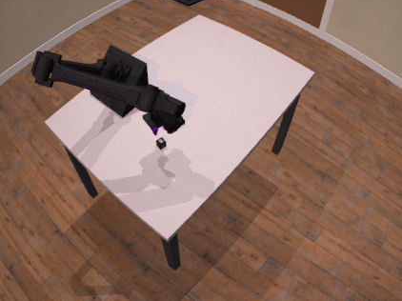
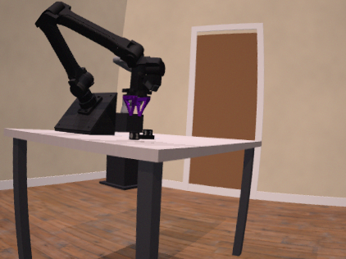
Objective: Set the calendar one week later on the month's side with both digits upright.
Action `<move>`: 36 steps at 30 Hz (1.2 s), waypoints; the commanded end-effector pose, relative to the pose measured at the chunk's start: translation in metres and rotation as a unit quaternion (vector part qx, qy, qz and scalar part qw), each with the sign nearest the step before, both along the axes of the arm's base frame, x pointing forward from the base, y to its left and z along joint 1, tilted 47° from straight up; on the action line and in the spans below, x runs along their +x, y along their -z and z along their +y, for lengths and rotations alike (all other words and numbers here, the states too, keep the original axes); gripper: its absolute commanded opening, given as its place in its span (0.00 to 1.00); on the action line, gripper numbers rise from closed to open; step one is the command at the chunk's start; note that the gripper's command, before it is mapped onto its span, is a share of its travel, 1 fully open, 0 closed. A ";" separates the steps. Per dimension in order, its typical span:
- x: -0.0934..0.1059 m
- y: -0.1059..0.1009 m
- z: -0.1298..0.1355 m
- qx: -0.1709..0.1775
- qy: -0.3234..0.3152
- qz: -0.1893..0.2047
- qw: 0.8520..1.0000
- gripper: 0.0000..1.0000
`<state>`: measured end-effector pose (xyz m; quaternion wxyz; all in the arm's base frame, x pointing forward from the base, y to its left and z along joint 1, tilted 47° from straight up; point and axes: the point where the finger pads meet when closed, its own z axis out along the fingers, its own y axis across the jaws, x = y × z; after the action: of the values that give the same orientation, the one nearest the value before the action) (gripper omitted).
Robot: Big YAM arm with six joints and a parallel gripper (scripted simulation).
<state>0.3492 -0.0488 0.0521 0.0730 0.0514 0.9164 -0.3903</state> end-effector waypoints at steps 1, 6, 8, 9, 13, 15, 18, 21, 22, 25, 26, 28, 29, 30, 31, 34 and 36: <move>0.021 -0.017 0.004 0.007 0.008 -0.044 0.999 0.44; 0.021 -0.017 0.004 0.007 0.008 -0.044 0.999 0.44; 0.021 -0.017 0.004 0.007 0.008 -0.044 0.999 0.44; 0.021 -0.017 0.004 0.007 0.008 -0.044 0.999 0.44; 0.021 -0.017 0.004 0.007 0.008 -0.044 0.999 0.44; 0.021 -0.017 0.004 0.007 0.008 -0.044 0.999 0.44; 0.021 -0.017 0.004 0.007 0.008 -0.044 0.999 0.44; 0.021 -0.017 0.004 0.007 0.008 -0.044 0.999 0.44; 0.021 -0.017 0.004 0.007 0.008 -0.044 0.999 0.44; 0.021 -0.017 0.004 0.007 0.008 -0.044 0.999 0.44; 0.021 -0.017 0.003 0.007 0.008 -0.044 0.999 0.44; 0.020 -0.017 0.003 0.007 0.009 -0.044 0.999 0.44; 0.020 -0.016 0.002 0.007 0.010 -0.043 0.999 0.44; 0.019 -0.015 0.001 0.006 0.010 -0.042 0.999 0.44; 0.018 -0.014 -0.001 0.006 0.011 -0.039 0.999 0.44; 0.015 -0.011 -0.002 0.004 0.009 -0.032 0.999 0.44; 0.014 -0.009 0.000 0.004 0.004 -0.027 1.000 0.44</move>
<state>0.3497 -0.0502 0.0521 0.0753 0.0568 0.9159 -0.3901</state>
